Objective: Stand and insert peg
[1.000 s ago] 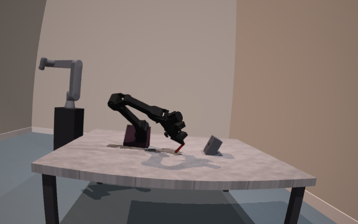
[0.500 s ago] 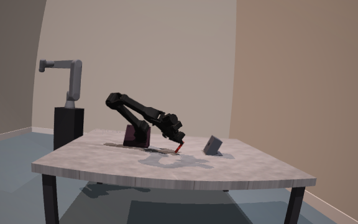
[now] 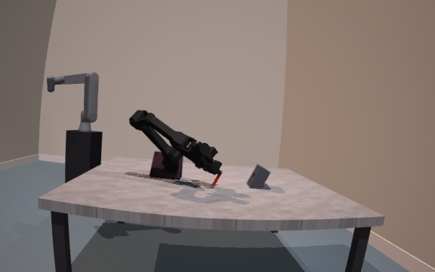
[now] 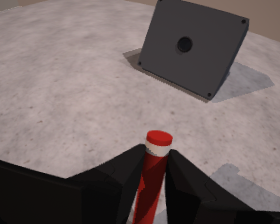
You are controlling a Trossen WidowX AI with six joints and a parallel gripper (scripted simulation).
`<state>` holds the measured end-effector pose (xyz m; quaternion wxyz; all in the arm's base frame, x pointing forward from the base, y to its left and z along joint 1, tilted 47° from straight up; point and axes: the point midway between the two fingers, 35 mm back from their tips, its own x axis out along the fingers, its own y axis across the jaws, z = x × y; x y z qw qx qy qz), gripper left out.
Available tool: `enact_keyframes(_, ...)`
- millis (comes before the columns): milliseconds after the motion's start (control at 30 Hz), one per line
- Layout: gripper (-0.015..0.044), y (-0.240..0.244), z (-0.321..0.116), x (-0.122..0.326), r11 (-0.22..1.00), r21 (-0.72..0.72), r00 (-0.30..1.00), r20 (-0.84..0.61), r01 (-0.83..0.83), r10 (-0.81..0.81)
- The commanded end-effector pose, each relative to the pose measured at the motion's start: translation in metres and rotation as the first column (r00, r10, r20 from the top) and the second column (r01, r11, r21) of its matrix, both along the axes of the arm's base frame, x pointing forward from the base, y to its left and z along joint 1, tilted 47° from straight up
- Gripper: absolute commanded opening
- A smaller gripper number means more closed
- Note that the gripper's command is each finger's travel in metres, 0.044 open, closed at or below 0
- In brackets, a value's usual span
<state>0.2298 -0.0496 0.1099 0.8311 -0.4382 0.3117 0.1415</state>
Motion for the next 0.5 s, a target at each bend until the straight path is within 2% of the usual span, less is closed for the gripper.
enact_keyframes(0, 0.0051, -0.0006, 0.0, -0.0039, 0.999, 0.016, 0.999, 0.025, -0.029, 0.028)
enact_keyframes(467, 0.0051, -0.0045, 0.0027, -0.0121, 0.991, 0.071, 0.99, 0.097, -0.111, 0.103)
